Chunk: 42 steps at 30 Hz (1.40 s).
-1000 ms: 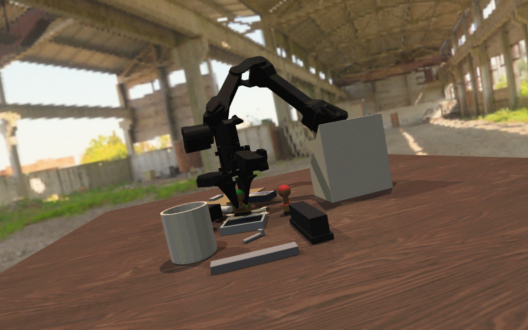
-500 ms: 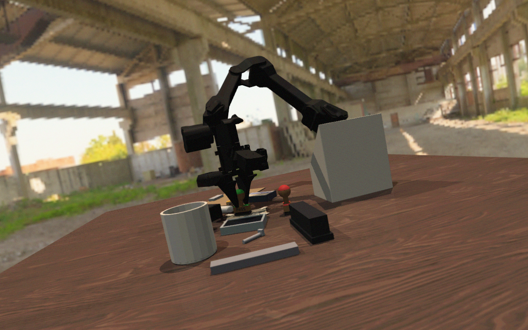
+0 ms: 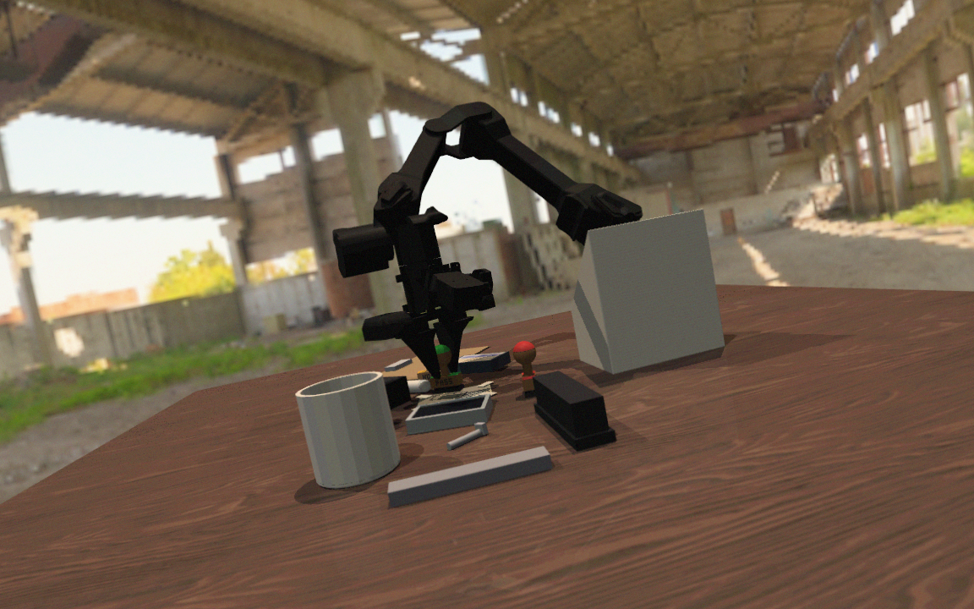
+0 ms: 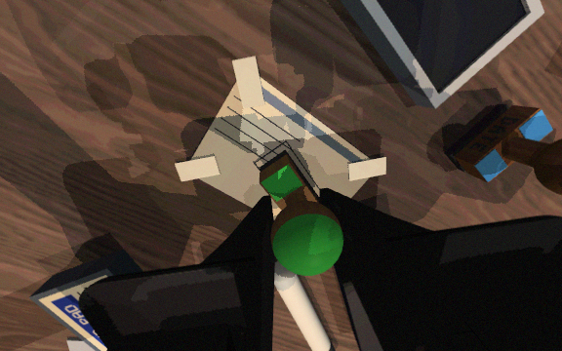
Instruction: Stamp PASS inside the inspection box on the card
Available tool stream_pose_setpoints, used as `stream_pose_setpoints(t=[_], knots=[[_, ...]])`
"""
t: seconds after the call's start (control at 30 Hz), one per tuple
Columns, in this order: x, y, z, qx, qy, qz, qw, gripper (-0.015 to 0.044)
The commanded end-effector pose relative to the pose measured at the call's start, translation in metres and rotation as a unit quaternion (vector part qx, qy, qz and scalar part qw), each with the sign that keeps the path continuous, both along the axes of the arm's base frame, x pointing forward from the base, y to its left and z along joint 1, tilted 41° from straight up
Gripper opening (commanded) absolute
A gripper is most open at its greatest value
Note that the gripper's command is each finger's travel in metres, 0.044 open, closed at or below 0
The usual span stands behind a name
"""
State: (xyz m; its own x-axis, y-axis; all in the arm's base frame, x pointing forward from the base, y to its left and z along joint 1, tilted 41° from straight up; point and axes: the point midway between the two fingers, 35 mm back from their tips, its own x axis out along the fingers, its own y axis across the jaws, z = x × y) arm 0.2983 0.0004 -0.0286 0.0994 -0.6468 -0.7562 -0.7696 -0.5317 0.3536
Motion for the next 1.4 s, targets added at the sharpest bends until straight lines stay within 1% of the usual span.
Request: stream_pose_setpoints(t=[0.0,1.13,1.37], knots=[[0.001,0.004,0.005,0.002,-0.004,-0.002,1.0,0.0],[-0.006,0.039,0.046,0.003,-0.004,-0.002,1.0,0.0],[-0.011,0.047,0.041,0.005,-0.004,-0.001,1.0,0.0]])
